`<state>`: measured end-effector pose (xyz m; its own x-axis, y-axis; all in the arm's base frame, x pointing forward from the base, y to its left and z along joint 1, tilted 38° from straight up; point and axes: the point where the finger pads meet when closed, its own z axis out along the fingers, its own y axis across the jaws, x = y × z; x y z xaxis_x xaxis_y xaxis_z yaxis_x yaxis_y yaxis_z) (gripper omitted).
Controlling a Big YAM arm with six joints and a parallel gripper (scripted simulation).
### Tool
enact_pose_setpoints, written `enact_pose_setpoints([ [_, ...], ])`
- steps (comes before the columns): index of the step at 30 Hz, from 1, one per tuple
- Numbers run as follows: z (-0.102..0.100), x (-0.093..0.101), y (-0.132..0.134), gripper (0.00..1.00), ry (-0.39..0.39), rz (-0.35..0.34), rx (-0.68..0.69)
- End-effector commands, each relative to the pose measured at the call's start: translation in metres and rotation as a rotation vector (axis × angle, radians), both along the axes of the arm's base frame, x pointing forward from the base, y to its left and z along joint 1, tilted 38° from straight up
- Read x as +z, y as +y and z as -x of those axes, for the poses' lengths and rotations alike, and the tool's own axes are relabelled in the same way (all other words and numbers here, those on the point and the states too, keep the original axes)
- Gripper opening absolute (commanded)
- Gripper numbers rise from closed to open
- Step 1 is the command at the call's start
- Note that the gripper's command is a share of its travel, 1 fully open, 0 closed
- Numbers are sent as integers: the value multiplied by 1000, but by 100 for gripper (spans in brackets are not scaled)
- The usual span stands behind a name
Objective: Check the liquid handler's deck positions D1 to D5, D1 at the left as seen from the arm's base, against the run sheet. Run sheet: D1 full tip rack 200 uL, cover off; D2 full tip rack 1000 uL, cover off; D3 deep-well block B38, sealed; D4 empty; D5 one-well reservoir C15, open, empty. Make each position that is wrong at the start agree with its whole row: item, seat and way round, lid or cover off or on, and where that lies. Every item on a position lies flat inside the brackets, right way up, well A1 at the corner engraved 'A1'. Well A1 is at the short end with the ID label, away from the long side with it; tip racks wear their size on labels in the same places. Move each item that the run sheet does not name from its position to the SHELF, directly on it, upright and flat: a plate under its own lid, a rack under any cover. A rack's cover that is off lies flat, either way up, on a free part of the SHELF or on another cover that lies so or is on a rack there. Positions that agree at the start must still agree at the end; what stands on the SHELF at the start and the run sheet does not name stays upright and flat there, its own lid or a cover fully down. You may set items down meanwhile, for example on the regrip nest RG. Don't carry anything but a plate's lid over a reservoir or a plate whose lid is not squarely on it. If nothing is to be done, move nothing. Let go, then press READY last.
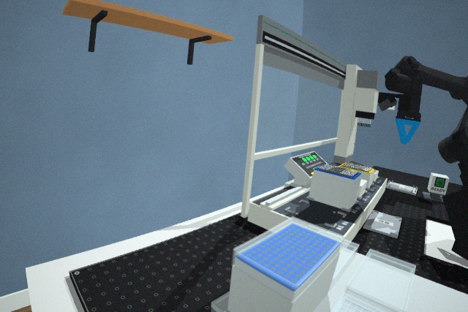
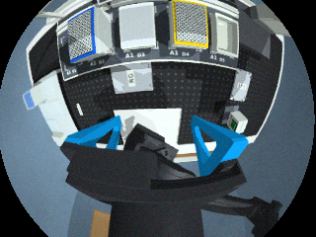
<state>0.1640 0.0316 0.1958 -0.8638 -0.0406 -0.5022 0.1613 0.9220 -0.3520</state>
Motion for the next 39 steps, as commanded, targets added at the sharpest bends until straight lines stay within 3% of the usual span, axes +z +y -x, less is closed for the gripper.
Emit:
enact_pose_setpoints([
  [1,0,14,-13,100,5,7,18],
  [6,-1,20,-17,100,-9,-7,18],
  [10,-2,38,-33,100,-36,-19,25],
  [20,5,58,-74,100,-53,3,24],
  [29,5,49,-76,100,-26,13,25],
  [30,-1,59,-75,100,-36,11,25],
  [32,-1,59,-75,100,-36,11,25],
  [39,-33,77,-73,100,-37,14,26],
])
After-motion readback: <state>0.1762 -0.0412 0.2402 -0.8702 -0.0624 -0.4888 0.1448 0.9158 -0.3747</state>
